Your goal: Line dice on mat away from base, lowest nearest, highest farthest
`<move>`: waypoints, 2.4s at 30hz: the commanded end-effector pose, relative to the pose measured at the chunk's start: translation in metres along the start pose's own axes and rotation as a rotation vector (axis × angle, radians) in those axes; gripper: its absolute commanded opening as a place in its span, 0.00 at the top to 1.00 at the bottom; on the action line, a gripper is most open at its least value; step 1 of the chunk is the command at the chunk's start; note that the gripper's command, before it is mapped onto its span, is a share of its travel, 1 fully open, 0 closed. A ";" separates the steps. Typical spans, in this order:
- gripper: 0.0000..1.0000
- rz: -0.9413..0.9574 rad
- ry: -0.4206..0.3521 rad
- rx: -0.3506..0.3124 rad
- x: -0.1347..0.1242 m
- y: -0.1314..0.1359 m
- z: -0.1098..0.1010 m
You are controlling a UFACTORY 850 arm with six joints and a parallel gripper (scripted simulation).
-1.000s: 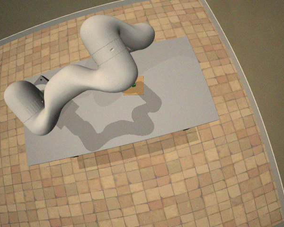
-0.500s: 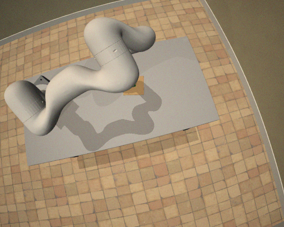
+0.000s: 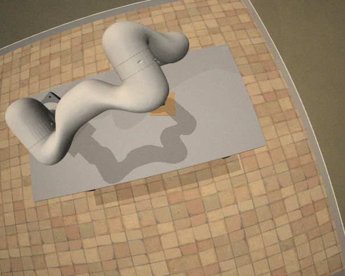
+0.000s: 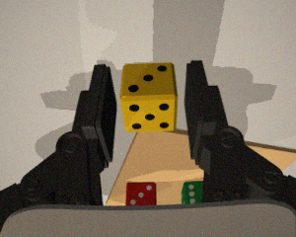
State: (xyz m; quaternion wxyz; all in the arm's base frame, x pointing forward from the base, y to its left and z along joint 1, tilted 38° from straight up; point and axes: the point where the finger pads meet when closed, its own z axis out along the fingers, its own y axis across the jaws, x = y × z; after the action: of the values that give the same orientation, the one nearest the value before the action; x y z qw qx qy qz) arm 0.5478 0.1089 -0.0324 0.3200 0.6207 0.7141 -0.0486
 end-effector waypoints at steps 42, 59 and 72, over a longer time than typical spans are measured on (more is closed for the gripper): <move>0.79 0.000 0.000 -0.001 0.000 0.001 0.000; 0.79 0.000 0.000 -0.001 0.000 0.001 -0.005; 0.79 0.000 0.000 -0.001 0.000 0.001 -0.081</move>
State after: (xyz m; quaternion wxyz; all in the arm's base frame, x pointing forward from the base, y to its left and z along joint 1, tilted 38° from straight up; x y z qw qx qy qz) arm 0.5264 0.1349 0.0102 0.3201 0.6206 0.7143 -0.0472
